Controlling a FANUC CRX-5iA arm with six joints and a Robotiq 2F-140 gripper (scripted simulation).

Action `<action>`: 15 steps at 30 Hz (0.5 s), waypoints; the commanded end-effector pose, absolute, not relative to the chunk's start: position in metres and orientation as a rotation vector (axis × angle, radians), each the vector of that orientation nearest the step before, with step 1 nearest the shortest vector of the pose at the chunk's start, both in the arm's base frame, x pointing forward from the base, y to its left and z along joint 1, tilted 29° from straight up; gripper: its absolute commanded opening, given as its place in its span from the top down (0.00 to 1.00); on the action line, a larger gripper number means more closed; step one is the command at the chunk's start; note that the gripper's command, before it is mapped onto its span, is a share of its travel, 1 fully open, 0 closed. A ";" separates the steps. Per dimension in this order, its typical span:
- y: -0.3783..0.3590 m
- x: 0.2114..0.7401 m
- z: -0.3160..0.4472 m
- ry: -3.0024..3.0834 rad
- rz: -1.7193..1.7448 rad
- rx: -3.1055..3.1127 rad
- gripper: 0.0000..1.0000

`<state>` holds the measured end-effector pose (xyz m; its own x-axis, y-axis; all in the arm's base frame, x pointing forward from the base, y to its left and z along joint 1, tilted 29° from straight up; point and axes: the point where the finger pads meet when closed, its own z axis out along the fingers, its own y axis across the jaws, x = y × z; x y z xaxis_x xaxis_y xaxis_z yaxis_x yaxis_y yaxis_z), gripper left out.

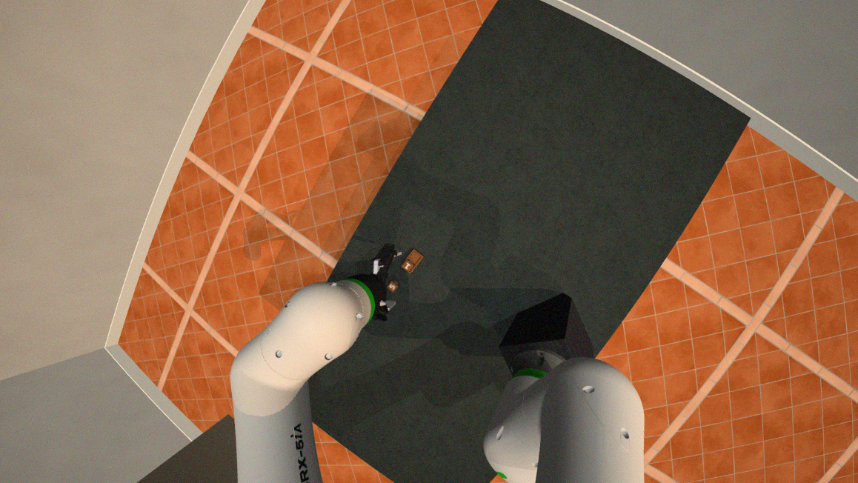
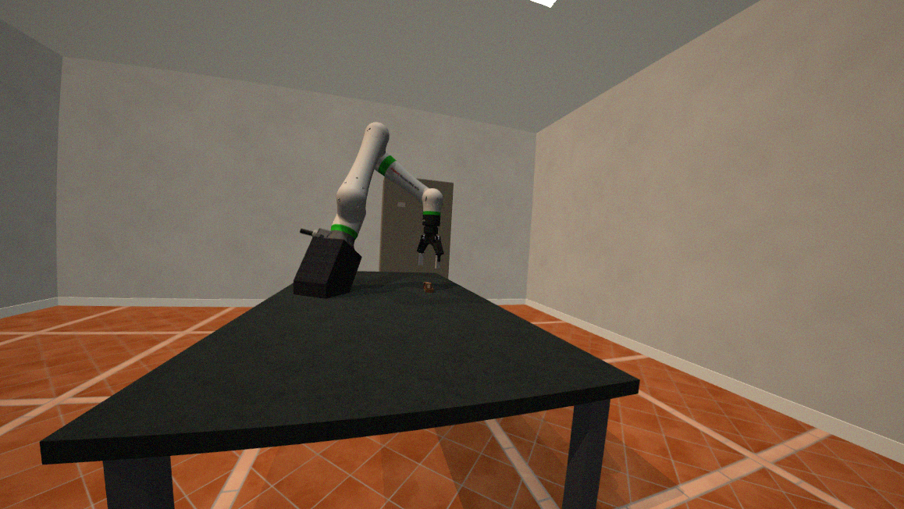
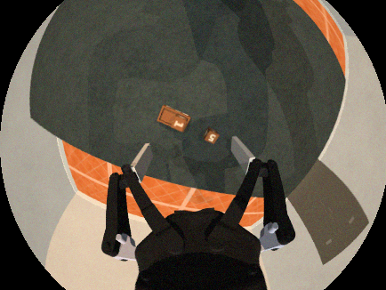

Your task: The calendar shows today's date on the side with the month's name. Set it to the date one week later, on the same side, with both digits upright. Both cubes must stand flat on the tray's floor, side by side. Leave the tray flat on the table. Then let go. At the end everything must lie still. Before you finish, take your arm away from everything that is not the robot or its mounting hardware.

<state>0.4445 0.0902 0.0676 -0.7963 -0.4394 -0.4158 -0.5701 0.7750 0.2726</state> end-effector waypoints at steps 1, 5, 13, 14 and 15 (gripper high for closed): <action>0.085 0.445 0.065 2.696 0.570 -0.648 0.00; 0.077 0.445 0.061 2.767 0.612 -0.423 0.00; 0.063 0.446 0.055 2.843 0.673 -0.055 0.00; 0.063 0.446 0.055 2.843 0.673 -0.054 0.00; 0.063 0.446 0.055 2.843 0.673 -0.054 0.72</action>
